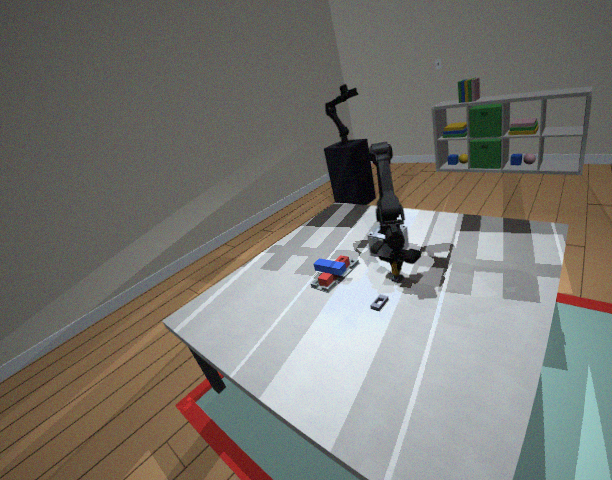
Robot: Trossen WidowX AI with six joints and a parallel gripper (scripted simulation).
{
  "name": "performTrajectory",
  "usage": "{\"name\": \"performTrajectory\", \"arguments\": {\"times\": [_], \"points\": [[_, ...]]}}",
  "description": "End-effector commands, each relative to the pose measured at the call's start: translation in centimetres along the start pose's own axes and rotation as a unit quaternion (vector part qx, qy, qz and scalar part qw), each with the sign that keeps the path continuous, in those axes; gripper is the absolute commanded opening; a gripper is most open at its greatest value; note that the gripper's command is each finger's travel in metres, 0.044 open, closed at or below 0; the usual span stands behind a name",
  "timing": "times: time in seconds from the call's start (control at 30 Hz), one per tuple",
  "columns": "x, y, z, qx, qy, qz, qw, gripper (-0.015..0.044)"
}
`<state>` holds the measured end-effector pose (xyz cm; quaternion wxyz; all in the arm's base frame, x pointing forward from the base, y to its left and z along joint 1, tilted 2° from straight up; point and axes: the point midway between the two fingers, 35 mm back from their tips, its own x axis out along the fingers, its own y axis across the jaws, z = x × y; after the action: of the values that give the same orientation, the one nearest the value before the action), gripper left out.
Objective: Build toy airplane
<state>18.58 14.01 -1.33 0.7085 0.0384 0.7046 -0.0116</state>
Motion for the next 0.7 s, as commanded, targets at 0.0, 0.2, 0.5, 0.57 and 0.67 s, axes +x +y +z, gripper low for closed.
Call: {"name": "performTrajectory", "arguments": {"times": [0.0,0.2,0.5,0.57,0.67], "points": [[-1.4,0.2,0.2,-0.002,-0.001,0.003,1.0,0.0],[-3.3,0.3,0.4,-0.001,-0.002,0.004,1.0,0.0],[-6.1,0.3,0.3,0.0,-0.004,0.005,1.0,0.0],[-6.7,0.2,0.3,0.0,-0.004,0.005,1.0,0.0],[-7.7,0.2,0.2,0.001,-0.005,0.005,1.0,0.0]]}}
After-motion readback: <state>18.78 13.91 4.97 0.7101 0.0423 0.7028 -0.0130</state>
